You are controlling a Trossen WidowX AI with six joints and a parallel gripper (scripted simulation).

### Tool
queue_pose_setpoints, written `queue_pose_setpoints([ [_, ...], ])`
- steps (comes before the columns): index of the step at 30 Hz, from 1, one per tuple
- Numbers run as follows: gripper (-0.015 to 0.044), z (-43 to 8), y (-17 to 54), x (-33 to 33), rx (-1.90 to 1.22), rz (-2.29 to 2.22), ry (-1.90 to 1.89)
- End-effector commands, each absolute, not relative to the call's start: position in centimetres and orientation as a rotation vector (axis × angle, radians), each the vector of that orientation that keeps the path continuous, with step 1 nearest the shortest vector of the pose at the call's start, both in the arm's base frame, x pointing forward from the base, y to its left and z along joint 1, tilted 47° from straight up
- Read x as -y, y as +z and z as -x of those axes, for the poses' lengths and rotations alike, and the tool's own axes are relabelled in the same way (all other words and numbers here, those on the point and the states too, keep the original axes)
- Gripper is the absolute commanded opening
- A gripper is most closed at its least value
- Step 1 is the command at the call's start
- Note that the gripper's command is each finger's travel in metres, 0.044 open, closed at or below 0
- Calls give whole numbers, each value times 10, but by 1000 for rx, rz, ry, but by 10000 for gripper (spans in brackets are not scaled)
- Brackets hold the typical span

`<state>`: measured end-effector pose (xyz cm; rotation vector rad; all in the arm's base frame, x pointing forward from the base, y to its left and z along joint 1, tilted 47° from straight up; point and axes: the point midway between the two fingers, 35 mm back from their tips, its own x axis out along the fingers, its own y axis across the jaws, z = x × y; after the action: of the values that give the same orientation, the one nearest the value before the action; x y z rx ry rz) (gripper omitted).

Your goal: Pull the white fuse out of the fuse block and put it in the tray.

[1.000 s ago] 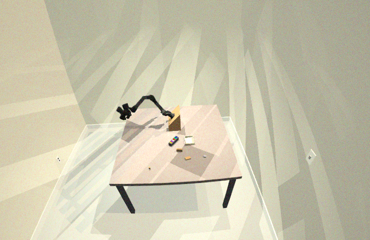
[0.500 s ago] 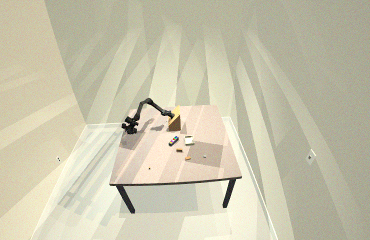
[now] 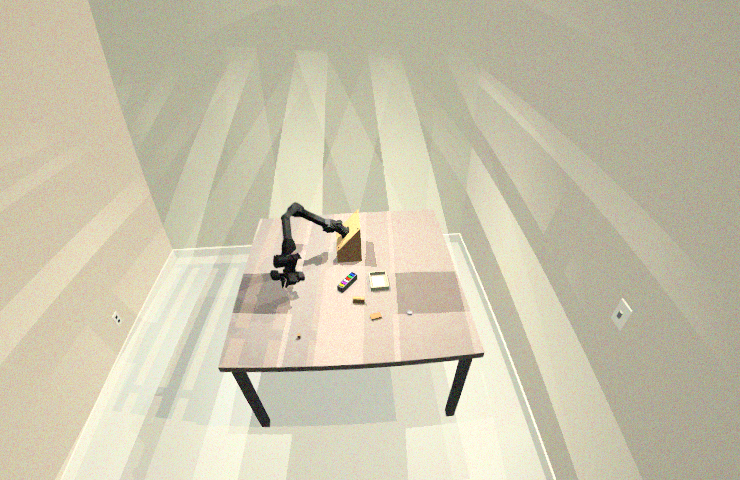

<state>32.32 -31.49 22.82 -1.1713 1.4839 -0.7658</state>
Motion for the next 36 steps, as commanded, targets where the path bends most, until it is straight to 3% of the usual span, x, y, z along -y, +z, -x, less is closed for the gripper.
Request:
queue_pose_setpoints([
  [1,74,-350,172,274,-1502,1166,-592],
  [10,74,-359,68,176,-1596,1156,-277],
  [19,74,-307,-11,82,-1781,1191,-34],
  [36,74,-304,-18,82,-1797,1197,-22],
])
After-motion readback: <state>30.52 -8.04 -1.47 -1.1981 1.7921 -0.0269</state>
